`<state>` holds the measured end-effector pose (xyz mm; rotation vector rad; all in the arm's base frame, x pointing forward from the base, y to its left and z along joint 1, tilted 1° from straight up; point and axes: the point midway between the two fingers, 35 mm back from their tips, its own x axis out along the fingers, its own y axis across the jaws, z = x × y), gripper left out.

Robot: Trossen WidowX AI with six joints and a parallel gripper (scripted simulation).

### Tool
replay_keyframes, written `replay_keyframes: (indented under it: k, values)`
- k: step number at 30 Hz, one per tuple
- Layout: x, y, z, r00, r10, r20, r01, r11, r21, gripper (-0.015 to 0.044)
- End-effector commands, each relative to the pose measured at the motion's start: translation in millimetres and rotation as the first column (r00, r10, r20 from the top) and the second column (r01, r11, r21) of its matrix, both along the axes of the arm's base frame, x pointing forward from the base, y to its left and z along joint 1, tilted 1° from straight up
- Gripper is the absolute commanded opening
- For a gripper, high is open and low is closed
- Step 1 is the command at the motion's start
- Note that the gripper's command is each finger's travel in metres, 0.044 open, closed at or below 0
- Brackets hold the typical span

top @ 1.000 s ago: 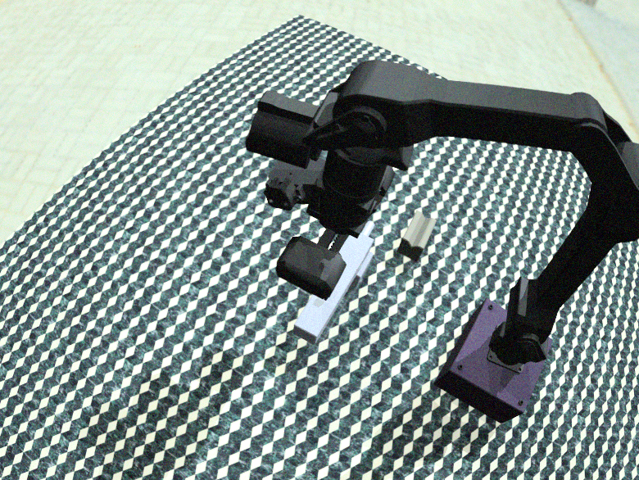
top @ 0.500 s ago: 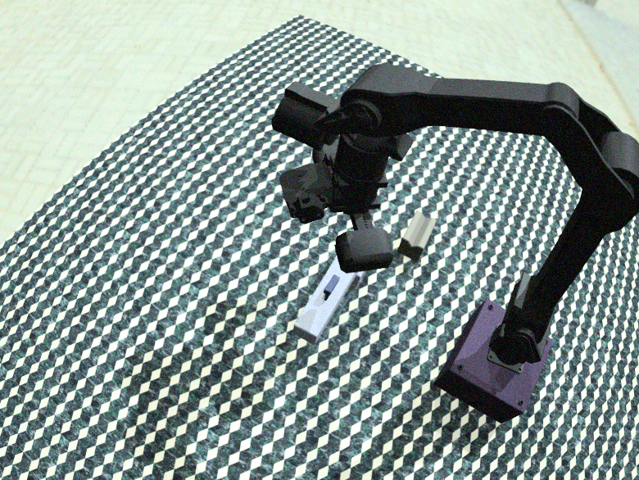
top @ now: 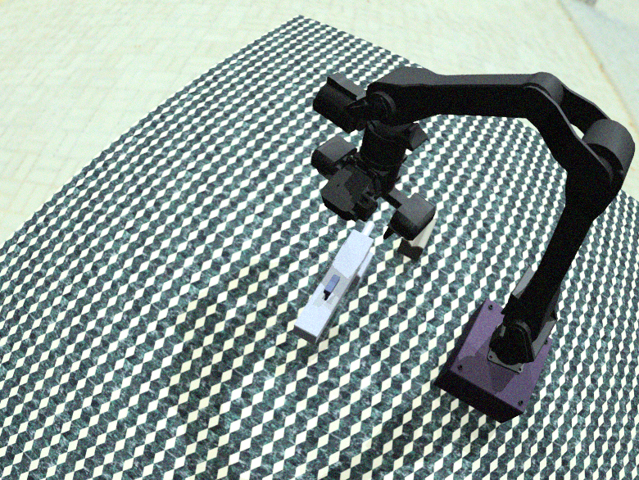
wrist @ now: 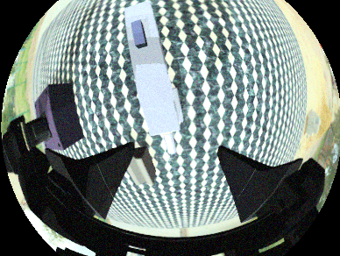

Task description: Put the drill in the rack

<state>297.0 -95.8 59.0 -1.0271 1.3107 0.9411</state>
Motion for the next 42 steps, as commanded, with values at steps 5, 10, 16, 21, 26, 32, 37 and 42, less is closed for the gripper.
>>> replay_keyframes:
  k: [5, 10, 16, 21, 26, 32, 37, 42]
  values:
    - [-11.2, -28.6, -17.9, 0.968, 0.250, -0.012, -0.250, 0.968, -0.003, 0.0440]
    - [-11.2, -28.6, -17.9, 0.968, 0.250, -0.012, -0.250, 0.968, -0.003, 0.0440]
    - [-11.2, -28.6, -17.9, 0.968, 0.250, -0.012, -0.250, 0.968, -0.003, 0.0440]
    - [-10.8, -28.0, -20.6, 0.968, 0.250, -0.012, -0.250, 0.968, -0.003, 0.0440]
    - [-9.9, -26.3, -28.1, 0.968, 0.250, -0.012, -0.250, 0.968, -0.002, 0.0440]
    - [-8.9, -24.0, -37.6, 0.968, 0.250, -0.012, -0.250, 0.968, -0.002, 0.0440]
    - [-8.4, -22.0, -45.5, 0.968, 0.250, -0.012, -0.250, 0.968, -0.002, 0.0440]
    - [-8.1, -19.9, -53.3, 0.968, 0.250, -0.012, -0.250, 0.968, -0.002, 0.0440]
